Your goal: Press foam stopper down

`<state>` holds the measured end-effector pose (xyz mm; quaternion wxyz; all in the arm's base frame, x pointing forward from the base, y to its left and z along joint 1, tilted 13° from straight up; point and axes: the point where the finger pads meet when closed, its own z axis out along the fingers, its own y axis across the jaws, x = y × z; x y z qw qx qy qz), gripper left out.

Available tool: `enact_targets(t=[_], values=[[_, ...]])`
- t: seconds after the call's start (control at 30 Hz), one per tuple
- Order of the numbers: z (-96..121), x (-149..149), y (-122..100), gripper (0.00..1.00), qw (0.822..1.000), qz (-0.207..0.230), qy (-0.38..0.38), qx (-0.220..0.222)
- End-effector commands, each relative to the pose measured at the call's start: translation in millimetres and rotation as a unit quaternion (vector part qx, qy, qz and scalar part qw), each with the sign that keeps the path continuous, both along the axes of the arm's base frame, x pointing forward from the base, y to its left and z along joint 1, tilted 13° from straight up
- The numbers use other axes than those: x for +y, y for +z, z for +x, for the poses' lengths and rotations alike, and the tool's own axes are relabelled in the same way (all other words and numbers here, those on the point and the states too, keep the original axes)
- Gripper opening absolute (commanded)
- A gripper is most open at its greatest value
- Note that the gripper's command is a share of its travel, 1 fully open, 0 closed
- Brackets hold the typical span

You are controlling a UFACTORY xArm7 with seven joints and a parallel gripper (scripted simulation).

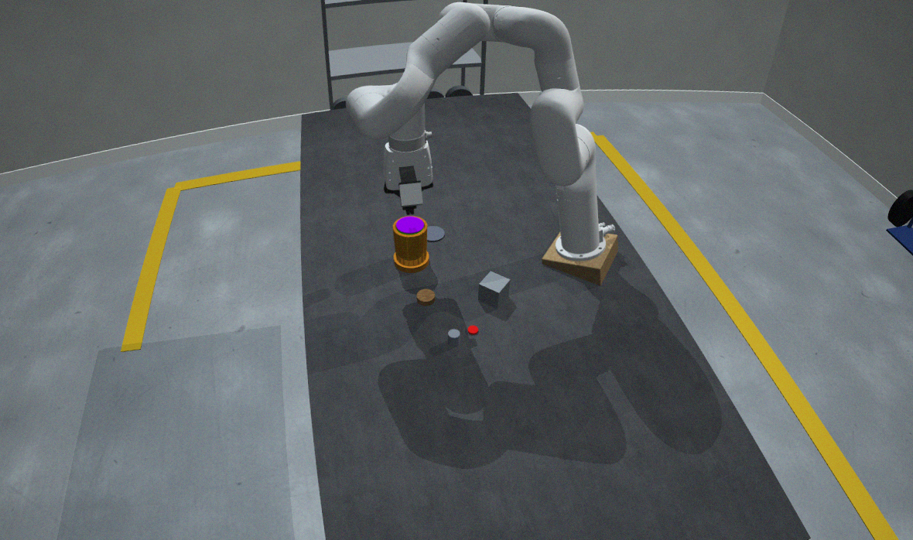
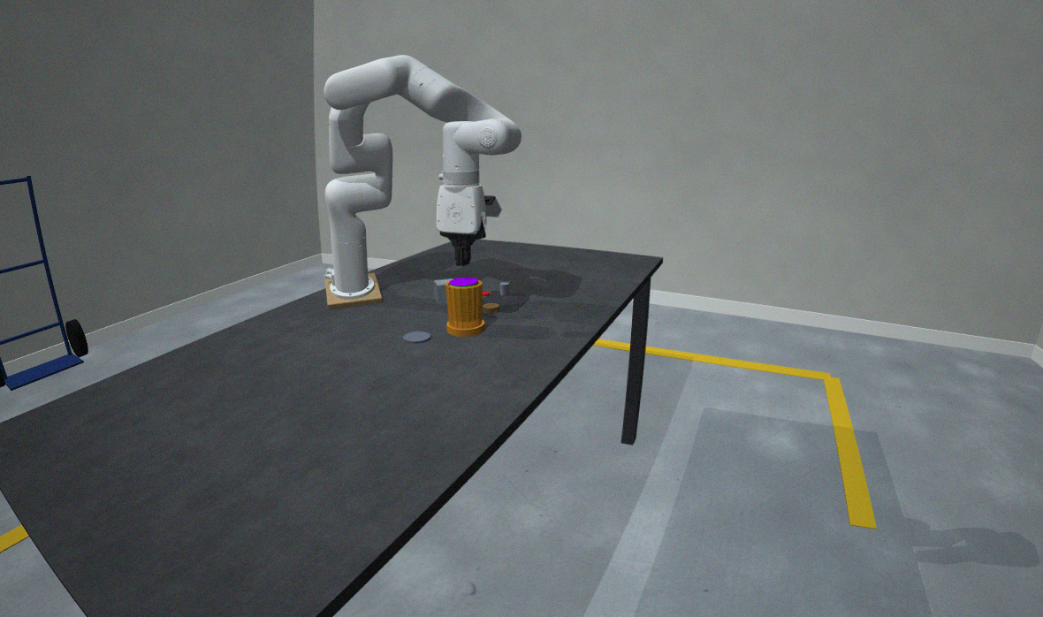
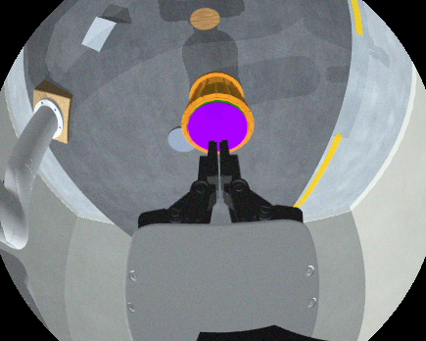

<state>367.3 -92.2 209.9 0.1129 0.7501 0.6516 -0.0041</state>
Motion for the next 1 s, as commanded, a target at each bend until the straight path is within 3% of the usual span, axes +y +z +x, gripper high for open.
enact_targets(t=[0.0,0.57,0.97], values=[[2,-1,-7,0.0,1.0,-0.001,0.0,-0.001],[6,-6,-34,0.0,1.0,-0.001,0.0,-0.001],[6,-6,-35,0.0,1.0,-0.001,0.0,-0.001]])
